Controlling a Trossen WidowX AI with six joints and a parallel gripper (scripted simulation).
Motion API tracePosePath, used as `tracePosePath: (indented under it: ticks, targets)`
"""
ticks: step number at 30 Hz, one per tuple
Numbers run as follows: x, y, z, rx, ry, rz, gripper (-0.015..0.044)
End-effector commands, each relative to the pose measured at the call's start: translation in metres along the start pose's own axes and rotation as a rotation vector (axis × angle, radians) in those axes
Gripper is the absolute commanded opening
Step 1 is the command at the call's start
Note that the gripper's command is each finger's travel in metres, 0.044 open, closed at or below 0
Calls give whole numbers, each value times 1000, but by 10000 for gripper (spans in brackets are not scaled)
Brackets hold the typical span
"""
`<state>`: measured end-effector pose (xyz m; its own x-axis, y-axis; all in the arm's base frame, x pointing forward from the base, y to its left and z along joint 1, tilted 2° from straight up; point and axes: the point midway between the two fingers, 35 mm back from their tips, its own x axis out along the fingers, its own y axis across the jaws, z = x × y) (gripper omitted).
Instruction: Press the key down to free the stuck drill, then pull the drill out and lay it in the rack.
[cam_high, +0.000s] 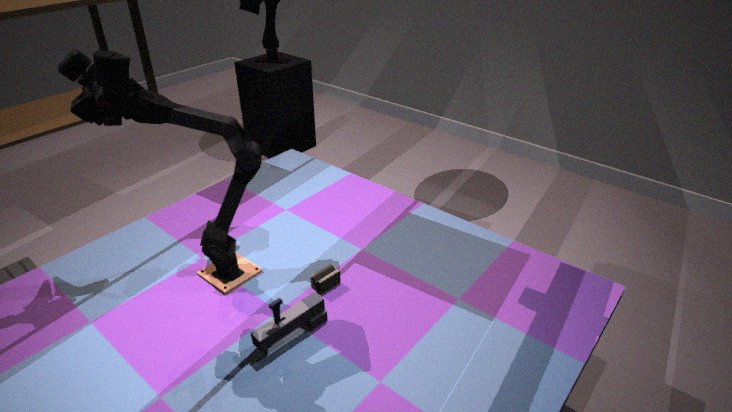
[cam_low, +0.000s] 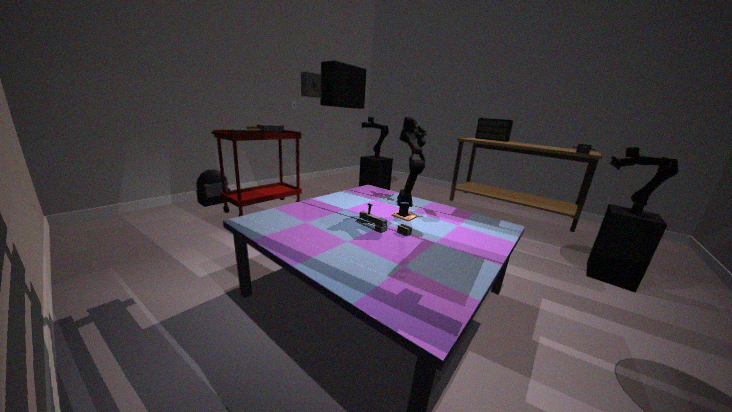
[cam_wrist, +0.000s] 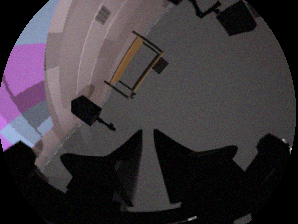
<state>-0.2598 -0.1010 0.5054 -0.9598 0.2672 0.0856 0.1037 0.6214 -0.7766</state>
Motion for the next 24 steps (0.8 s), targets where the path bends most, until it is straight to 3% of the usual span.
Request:
tracePosePath:
  ticks: [1, 13, 24]
  targets:
    - [-19, -21, 48, 39, -175, -92, 0]
    - [-162, -56, 179, 149, -839, -278, 0]
    - [-342, -9, 230, 87, -1466, -215, 0]
